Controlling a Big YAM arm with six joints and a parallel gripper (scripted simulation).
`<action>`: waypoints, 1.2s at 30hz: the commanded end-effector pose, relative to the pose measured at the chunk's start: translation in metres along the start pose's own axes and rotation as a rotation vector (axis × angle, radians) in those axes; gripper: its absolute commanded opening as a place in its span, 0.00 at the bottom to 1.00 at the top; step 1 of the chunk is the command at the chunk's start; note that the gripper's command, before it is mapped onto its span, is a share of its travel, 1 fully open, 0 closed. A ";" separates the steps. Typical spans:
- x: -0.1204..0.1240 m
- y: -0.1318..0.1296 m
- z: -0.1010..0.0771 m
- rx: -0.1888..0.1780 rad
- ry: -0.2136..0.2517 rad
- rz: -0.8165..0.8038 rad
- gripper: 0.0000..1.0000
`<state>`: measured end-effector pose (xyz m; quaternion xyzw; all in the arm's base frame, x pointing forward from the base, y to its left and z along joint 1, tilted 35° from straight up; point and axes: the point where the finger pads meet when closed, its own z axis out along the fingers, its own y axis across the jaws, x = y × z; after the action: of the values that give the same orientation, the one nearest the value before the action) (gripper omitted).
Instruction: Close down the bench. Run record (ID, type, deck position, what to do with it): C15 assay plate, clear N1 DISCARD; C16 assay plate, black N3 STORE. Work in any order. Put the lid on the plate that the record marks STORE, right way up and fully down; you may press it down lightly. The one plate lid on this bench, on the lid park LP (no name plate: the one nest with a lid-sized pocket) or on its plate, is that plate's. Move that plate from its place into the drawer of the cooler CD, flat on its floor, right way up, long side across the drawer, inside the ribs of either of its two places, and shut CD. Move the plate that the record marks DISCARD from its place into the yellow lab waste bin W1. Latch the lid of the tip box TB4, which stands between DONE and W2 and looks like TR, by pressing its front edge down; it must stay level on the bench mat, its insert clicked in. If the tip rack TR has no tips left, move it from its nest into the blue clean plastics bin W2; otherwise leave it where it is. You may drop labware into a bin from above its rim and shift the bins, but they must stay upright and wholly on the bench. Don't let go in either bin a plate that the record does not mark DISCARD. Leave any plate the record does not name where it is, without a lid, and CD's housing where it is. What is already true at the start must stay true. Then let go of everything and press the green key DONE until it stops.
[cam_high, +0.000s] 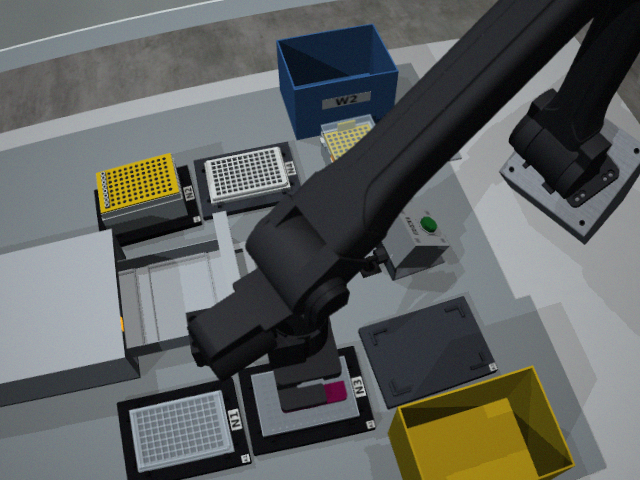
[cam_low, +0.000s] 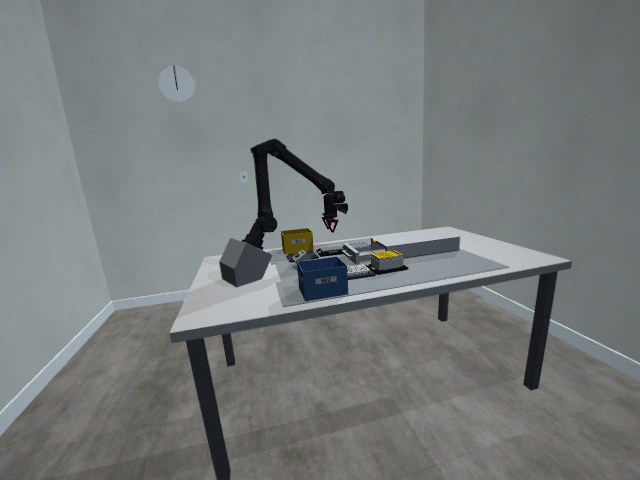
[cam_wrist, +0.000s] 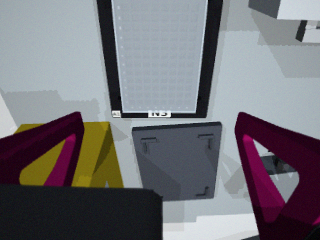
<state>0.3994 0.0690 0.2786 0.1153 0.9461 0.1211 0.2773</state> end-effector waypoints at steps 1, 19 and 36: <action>-0.025 0.008 -0.034 -0.024 -0.073 -0.007 1.00; -0.014 0.007 -0.023 -0.016 -0.041 -0.003 1.00; -0.003 0.005 0.012 -0.007 -0.008 -0.001 1.00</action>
<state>0.4034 0.0700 0.2789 0.1145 0.9437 0.1231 0.2850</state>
